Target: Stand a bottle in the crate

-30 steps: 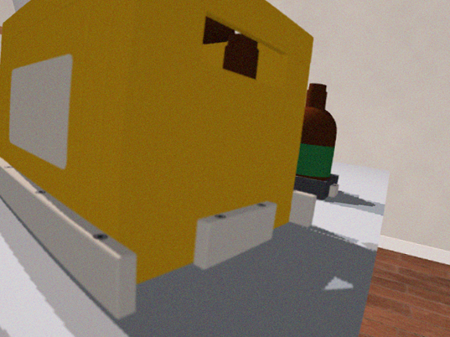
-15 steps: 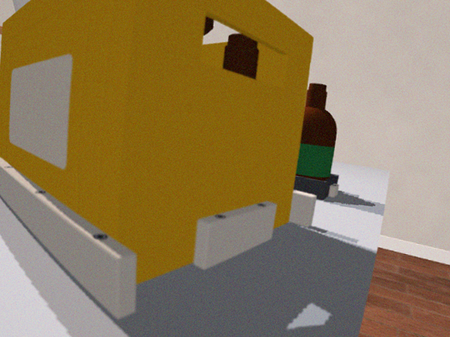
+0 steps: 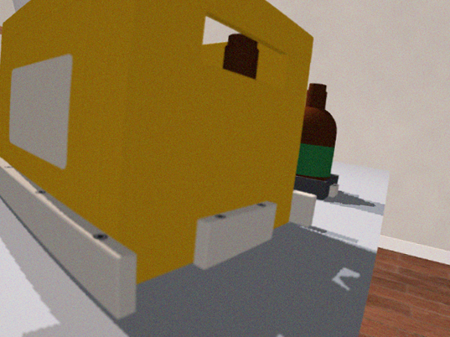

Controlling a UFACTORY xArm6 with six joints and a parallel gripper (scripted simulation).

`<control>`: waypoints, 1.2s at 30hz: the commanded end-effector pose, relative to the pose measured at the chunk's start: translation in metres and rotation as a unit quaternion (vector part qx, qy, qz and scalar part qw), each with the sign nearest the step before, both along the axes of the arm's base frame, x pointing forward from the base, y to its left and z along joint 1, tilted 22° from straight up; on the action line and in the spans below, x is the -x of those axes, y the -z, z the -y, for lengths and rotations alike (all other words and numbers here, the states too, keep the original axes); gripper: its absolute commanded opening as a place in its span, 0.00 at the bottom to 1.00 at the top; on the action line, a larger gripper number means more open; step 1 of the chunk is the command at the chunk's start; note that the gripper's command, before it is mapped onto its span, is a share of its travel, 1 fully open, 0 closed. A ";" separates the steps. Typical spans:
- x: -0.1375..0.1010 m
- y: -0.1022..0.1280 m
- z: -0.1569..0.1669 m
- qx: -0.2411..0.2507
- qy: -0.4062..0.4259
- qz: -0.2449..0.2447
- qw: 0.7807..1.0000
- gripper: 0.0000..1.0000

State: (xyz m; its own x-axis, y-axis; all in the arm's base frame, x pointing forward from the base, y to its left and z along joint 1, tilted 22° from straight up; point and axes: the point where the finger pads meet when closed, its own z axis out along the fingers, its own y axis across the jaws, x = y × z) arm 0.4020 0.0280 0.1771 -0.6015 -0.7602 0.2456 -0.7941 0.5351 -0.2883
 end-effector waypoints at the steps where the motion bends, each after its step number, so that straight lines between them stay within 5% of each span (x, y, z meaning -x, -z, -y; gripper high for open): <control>1: -0.002 -0.004 0.006 -0.001 0.000 0.002 1.000 0.00; 36: -0.004 -0.019 0.044 -0.001 0.000 0.002 1.000 0.00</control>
State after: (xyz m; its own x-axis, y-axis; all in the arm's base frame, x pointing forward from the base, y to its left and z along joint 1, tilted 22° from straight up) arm 0.4050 -0.0141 0.1939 -0.6014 -0.7602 0.2456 -0.7941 0.5354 -0.2876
